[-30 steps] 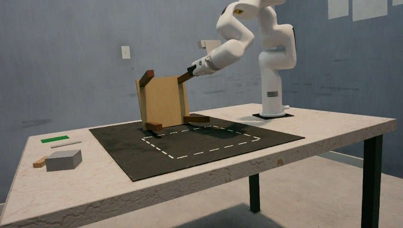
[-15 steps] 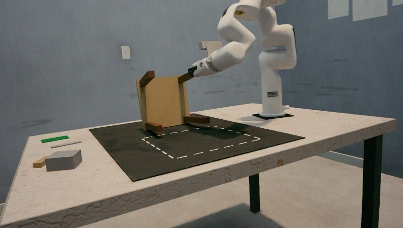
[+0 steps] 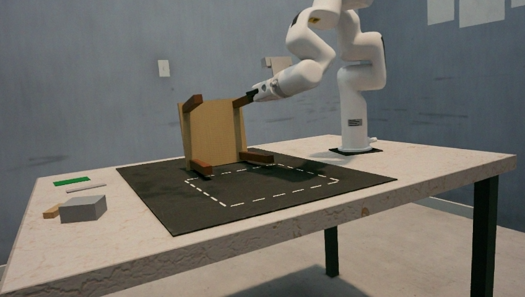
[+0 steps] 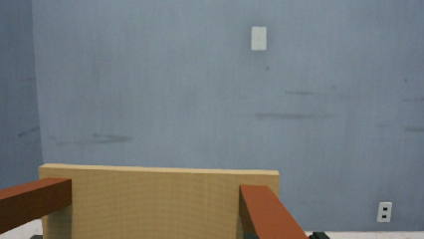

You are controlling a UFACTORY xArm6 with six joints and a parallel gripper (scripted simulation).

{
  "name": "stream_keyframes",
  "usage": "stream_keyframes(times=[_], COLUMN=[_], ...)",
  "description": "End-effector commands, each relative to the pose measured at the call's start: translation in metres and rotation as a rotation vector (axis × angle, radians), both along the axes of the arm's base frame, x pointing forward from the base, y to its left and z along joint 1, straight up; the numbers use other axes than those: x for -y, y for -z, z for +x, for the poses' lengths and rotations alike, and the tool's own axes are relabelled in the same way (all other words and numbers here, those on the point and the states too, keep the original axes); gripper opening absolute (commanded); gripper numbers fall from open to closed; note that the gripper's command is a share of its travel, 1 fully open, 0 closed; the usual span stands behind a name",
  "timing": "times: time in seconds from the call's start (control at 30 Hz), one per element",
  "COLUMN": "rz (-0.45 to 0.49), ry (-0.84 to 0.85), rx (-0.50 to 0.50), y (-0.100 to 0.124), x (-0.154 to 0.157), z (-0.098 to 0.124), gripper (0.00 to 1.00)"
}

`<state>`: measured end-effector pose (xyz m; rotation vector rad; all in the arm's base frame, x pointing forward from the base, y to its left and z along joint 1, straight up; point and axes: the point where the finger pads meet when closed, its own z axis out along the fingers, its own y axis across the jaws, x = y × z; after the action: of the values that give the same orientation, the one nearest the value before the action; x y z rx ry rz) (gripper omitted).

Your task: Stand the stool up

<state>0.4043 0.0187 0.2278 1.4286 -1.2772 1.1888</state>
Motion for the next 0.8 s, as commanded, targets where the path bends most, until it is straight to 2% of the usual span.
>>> stream_keyframes(times=[0.0,0.77], rz=[-0.014,-0.070], ry=[0.000,0.000], rx=[0.004,0.006], y=[0.001,0.009], x=[-0.004,-0.017], z=[0.001,0.000], gripper=[0.28,0.28])
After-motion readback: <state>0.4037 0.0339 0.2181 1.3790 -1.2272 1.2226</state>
